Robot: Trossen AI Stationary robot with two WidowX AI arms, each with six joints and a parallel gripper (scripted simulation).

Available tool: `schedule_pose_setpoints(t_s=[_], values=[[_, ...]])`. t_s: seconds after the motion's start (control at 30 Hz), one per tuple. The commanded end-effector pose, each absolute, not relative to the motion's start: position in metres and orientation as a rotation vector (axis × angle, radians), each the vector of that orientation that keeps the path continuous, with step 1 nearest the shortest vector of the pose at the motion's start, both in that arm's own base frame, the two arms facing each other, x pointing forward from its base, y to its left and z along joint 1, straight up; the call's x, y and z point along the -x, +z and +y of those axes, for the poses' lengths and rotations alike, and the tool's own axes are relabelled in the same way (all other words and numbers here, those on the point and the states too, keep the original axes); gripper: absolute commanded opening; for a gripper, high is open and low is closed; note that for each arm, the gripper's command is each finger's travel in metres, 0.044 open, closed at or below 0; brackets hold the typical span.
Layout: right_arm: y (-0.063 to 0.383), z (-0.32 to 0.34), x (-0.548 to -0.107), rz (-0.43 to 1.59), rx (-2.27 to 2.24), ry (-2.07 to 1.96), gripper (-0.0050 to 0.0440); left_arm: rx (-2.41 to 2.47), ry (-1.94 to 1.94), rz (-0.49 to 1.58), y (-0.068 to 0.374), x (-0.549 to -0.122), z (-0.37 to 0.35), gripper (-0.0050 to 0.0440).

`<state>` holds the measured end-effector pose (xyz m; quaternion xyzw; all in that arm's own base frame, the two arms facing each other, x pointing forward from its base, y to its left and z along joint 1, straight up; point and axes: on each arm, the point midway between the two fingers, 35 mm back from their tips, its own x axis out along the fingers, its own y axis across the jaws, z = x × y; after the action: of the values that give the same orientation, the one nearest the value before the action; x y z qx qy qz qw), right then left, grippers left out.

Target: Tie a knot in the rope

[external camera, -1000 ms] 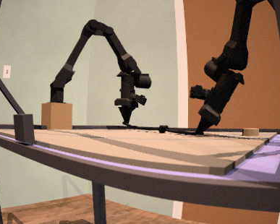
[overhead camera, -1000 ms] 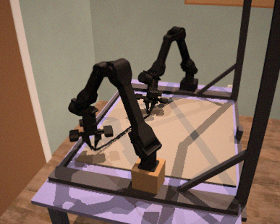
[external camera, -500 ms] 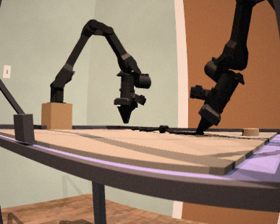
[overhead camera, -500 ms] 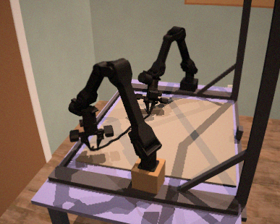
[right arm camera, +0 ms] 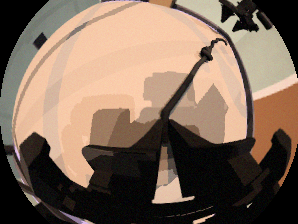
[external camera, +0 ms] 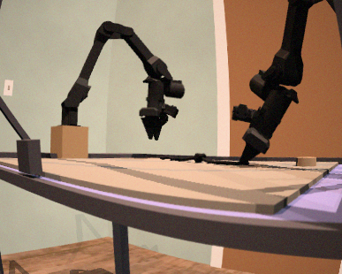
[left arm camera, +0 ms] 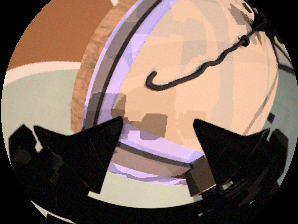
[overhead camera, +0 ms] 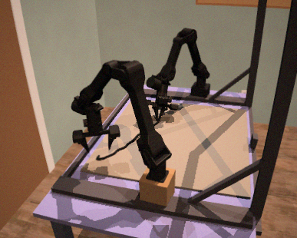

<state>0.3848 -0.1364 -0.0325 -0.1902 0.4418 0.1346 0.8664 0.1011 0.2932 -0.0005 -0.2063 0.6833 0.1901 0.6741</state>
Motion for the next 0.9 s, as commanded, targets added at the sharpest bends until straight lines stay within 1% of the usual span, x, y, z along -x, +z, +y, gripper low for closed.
schedule_pose_setpoints(t_s=[0.0, 0.1, 0.27, 0.43, 0.57, 0.87], values=[[-0.025, -0.138, -0.388, 0.909, 0.408, 0.275, 0.0030, 0.432, 0.462, 1.511, 0.024, -0.104, 0.302, 0.0440], [-0.025, -0.138, -0.388, 0.909, 0.408, 0.275, 0.0030, 0.432, 0.462, 1.511, 0.026, -0.104, 0.302, 0.0440], [-0.025, -0.138, -0.388, 0.909, 0.408, 0.275, 0.0030, 0.432, 0.462, 1.510, 0.050, -0.103, 0.301, 0.0440], [-0.025, -0.138, -0.388, 0.909, 0.408, 0.275, 0.0030, 0.432, 0.462, 1.510, 0.059, -0.103, 0.301, 0.0440], [-0.025, -0.138, -0.388, 0.909, 0.408, 0.275, 0.0030, 0.432, 0.462, 1.510, 0.079, -0.103, 0.301, 0.0440], [-0.025, -0.138, -0.388, 0.909, 0.408, 0.275, 0.0030, 0.432, 0.462, 1.510, 0.082, -0.103, 0.301, 0.0440]])
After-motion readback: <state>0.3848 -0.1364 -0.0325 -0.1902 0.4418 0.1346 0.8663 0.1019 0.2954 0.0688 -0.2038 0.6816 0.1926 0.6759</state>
